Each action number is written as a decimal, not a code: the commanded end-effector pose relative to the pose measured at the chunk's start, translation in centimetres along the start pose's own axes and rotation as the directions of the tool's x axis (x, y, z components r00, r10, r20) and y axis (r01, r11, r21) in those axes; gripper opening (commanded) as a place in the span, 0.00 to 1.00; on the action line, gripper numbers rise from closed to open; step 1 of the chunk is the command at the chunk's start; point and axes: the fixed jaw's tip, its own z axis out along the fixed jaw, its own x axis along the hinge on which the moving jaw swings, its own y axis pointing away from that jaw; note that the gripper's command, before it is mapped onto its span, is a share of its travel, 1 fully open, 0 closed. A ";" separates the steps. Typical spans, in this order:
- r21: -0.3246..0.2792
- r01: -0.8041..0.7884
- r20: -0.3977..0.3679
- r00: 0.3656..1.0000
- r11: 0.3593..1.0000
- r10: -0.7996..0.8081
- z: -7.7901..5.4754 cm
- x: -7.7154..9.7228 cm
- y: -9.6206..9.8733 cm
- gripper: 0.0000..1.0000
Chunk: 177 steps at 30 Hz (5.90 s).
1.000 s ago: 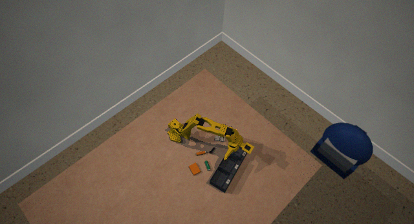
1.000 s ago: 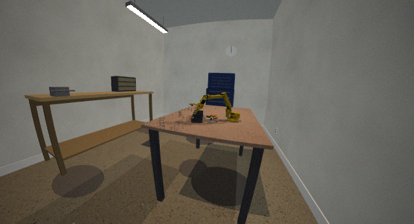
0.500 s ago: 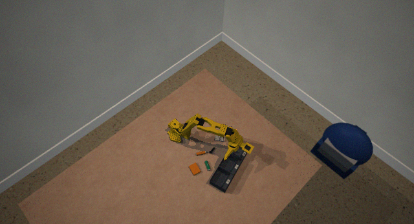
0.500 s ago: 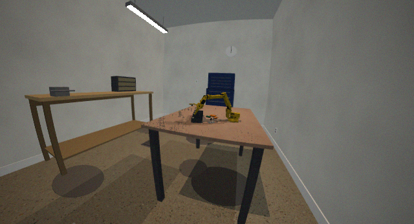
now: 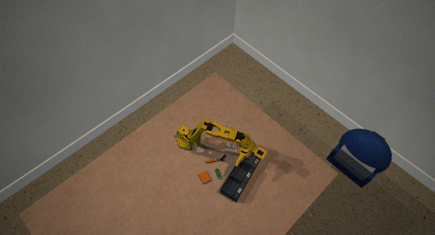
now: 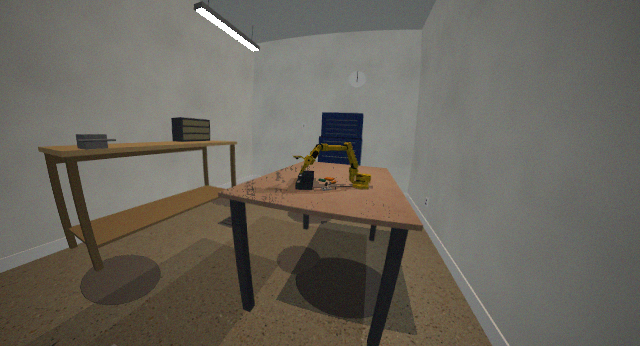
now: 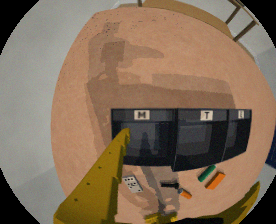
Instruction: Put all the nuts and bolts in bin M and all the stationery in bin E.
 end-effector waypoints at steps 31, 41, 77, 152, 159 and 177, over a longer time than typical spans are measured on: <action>-0.036 0.080 0.156 0.985 0.996 -0.073 -4.3 -2.5 0.9 0.96; 0.002 0.243 0.084 0.967 0.970 -0.242 -4.2 -0.9 0.0 0.88; -0.360 0.901 -0.216 0.174 0.243 -0.961 -6.1 10.4 -5.6 0.33; -0.496 0.867 -0.157 -0.029 0.054 -0.987 -3.8 14.5 -7.4 0.22; -0.496 0.867 -0.157 -0.029 0.054 -0.987 -3.2 15.0 -7.5 0.22; -0.504 0.862 -0.159 -0.029 0.056 -0.987 -2.6 15.4 -7.6 0.22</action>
